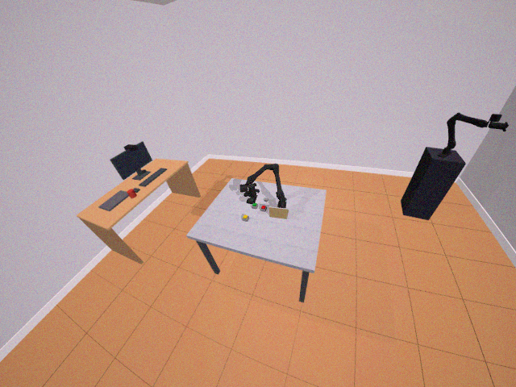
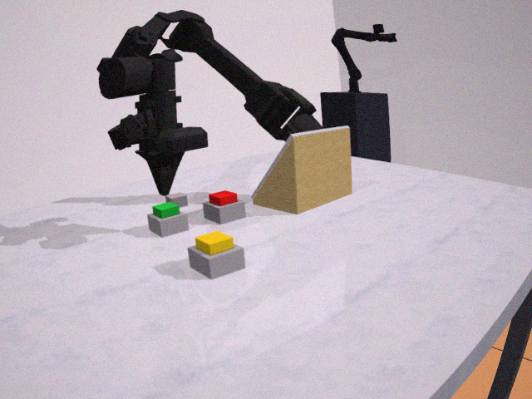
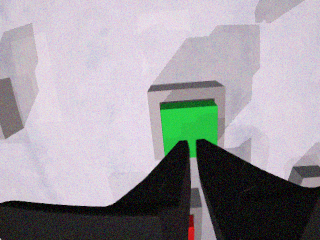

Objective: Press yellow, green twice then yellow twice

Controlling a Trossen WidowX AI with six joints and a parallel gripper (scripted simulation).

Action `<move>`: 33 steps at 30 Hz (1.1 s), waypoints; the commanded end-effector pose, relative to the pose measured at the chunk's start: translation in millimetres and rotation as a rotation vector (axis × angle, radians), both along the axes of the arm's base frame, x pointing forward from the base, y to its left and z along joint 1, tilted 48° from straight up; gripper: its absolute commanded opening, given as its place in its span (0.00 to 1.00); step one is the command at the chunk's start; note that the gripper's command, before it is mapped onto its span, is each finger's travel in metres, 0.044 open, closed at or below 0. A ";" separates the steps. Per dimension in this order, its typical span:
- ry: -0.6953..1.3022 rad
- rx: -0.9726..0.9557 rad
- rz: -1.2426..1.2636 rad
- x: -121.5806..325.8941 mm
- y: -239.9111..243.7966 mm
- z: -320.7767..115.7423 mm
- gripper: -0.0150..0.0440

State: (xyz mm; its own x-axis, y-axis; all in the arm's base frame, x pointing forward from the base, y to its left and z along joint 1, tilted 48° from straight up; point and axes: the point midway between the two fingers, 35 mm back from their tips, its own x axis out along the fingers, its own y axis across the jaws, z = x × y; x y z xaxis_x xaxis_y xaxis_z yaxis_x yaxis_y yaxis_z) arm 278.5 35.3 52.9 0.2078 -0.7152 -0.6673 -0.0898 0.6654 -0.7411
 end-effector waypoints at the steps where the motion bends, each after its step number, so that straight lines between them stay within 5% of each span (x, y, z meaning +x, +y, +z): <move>1: -0.003 0.006 -0.007 -1.5 5.3 6.6 0.29; 33: -0.004 0.005 -0.007 5.6 -19.8 -16.6 0.29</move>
